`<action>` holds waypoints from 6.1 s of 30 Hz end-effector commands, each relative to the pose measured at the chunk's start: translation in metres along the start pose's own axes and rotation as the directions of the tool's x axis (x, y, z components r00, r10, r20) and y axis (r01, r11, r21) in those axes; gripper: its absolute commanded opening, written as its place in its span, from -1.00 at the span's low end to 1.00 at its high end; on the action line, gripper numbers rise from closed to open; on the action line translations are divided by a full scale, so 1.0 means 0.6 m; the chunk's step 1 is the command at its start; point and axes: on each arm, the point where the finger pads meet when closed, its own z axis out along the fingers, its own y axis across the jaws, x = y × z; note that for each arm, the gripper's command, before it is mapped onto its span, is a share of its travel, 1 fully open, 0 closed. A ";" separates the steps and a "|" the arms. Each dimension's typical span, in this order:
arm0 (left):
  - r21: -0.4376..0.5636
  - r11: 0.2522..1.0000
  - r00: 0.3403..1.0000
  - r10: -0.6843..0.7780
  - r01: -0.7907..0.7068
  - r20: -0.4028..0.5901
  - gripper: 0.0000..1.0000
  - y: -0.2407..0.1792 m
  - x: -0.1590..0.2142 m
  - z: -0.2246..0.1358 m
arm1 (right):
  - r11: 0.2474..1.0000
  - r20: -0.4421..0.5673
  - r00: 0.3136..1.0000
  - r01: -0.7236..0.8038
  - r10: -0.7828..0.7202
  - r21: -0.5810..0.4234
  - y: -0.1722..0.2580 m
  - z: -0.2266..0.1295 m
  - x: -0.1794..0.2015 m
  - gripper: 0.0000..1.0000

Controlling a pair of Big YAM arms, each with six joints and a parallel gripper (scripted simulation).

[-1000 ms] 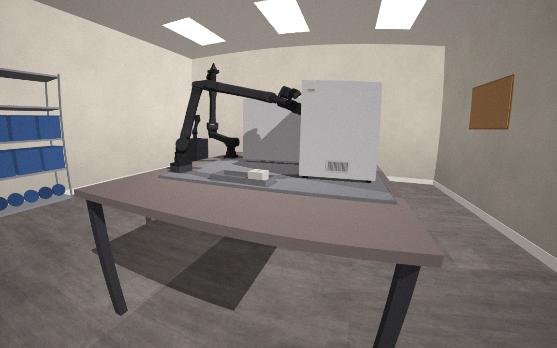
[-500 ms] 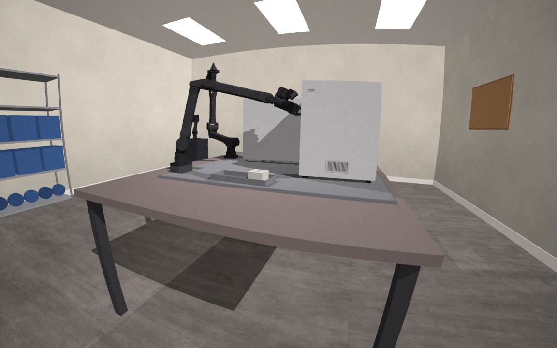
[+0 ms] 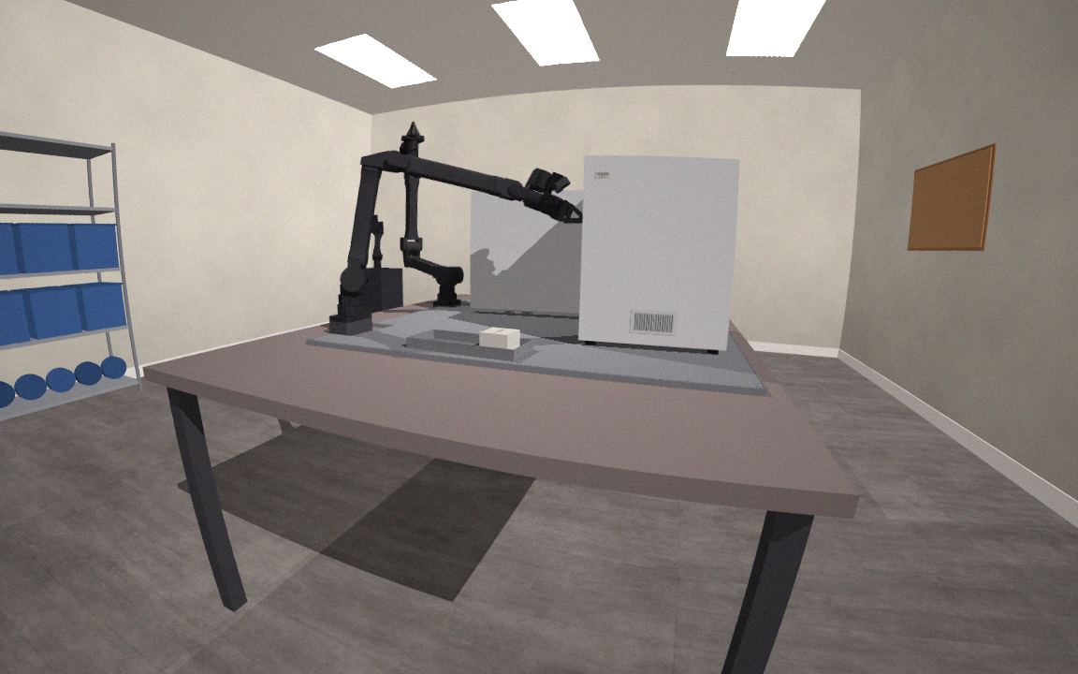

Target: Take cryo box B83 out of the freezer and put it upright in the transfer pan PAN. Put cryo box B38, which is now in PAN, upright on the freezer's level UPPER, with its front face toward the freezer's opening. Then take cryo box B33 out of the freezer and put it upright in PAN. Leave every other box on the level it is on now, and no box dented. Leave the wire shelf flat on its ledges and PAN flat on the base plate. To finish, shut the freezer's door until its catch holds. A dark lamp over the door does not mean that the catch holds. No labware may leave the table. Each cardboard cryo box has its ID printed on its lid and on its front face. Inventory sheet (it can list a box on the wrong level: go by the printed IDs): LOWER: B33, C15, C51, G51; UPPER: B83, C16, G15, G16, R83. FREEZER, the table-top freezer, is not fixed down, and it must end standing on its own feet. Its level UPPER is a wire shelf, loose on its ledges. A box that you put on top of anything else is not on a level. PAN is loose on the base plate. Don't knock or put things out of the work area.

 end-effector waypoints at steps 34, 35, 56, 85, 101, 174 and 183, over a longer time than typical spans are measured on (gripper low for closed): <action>-0.002 1.000 0.999 -0.013 0.012 -0.037 -1.00 0.001 0.022 0.001 | 0.999 0.046 0.999 -0.028 0.028 -0.016 0.013 -0.105 0.001 0.76; -0.002 1.000 0.999 -0.013 0.012 -0.037 -1.00 0.001 0.022 0.001 | 0.999 0.046 0.999 -0.028 0.028 -0.016 0.013 -0.107 0.002 0.76; -0.002 1.000 0.999 -0.013 0.012 -0.037 -1.00 0.001 0.022 0.001 | 1.000 0.026 1.000 -0.016 0.016 -0.010 0.014 -0.110 0.030 0.76; -0.002 1.000 0.999 -0.013 0.012 -0.037 -1.00 0.001 0.022 0.001 | 1.000 0.026 1.000 -0.016 0.016 -0.010 0.014 -0.110 0.030 0.76; -0.002 1.000 0.999 -0.013 0.012 -0.037 -1.00 0.001 0.022 0.001 | 1.000 -0.008 1.000 -0.005 0.005 -0.011 0.029 -0.073 0.118 1.00; -0.002 1.000 0.999 -0.013 0.012 -0.037 -1.00 0.001 0.022 0.001 | 1.000 -0.057 0.998 -0.004 0.003 -0.008 0.065 0.085 0.355 1.00; -0.002 1.000 0.999 -0.013 0.012 -0.037 -1.00 0.001 0.022 0.001 | 1.000 -0.057 0.998 -0.004 0.003 -0.008 0.065 0.103 0.348 1.00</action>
